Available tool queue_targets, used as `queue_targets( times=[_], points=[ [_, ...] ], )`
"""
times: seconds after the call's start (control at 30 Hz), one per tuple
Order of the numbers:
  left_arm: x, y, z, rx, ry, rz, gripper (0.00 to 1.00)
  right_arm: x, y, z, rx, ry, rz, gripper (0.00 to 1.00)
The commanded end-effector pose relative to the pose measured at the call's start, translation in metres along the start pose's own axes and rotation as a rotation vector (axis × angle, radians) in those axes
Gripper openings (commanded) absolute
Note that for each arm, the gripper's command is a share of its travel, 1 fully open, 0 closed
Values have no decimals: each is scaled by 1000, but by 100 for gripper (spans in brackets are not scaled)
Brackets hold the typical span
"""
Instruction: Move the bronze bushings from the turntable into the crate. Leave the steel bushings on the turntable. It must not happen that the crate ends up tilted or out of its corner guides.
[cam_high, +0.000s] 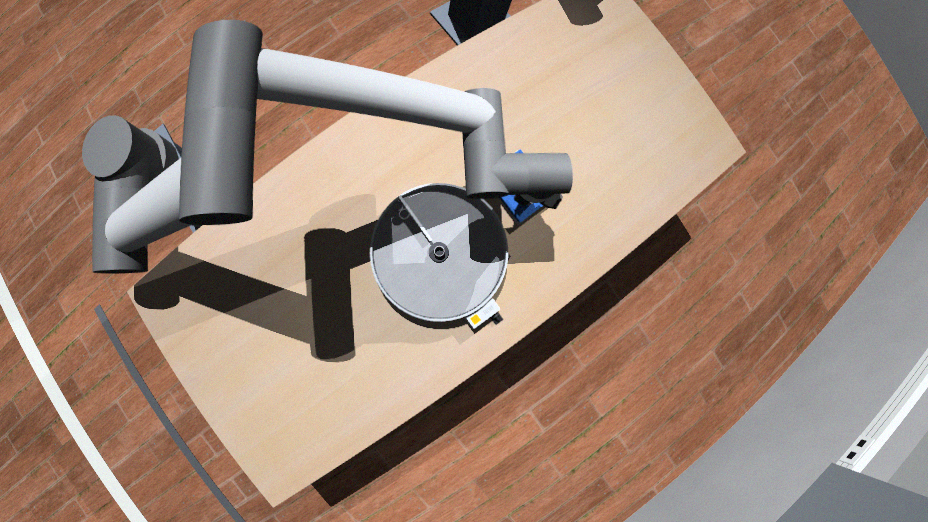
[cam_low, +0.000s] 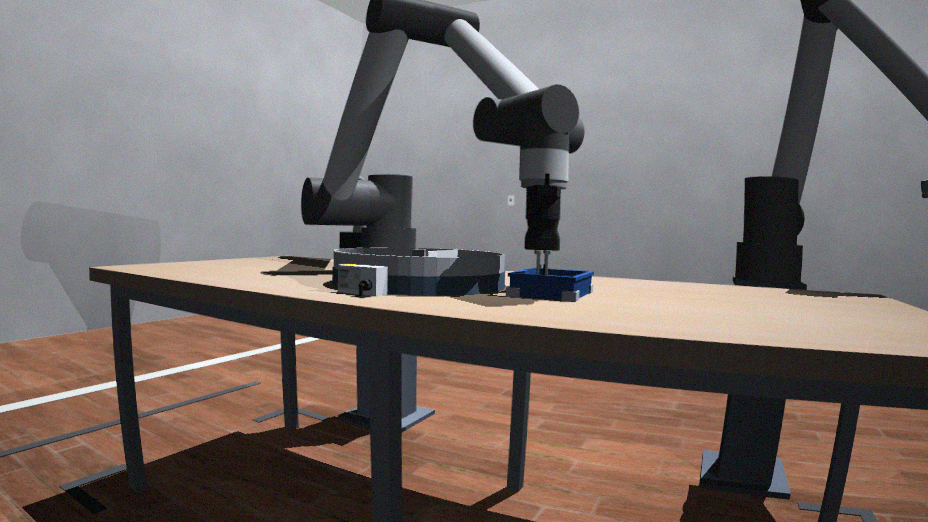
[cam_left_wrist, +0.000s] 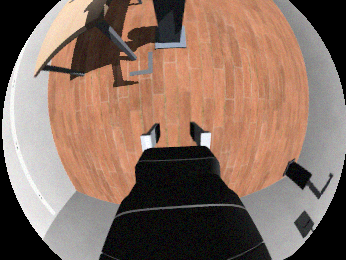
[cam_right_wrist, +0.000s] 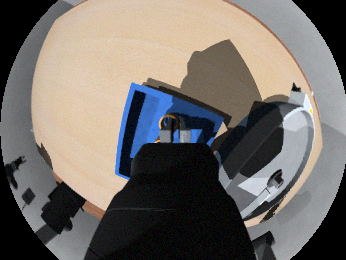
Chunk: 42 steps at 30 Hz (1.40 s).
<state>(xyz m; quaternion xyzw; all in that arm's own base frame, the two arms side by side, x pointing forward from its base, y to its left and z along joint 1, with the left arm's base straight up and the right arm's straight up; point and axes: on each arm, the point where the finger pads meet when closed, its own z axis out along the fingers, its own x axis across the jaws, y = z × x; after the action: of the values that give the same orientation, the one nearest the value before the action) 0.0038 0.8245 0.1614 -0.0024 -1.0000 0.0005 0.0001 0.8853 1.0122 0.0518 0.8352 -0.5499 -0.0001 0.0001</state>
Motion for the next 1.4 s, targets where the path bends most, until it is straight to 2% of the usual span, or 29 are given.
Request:
queue_targets(
  times=[0.0,1.37],
  points=[
    [0,0,-1,-1,0,0,100,0,-1,-2,2,-1,0,0],
    [0,0,-1,-1,0,0,100,0,-1,4,2,-1,0,0]
  ],
)
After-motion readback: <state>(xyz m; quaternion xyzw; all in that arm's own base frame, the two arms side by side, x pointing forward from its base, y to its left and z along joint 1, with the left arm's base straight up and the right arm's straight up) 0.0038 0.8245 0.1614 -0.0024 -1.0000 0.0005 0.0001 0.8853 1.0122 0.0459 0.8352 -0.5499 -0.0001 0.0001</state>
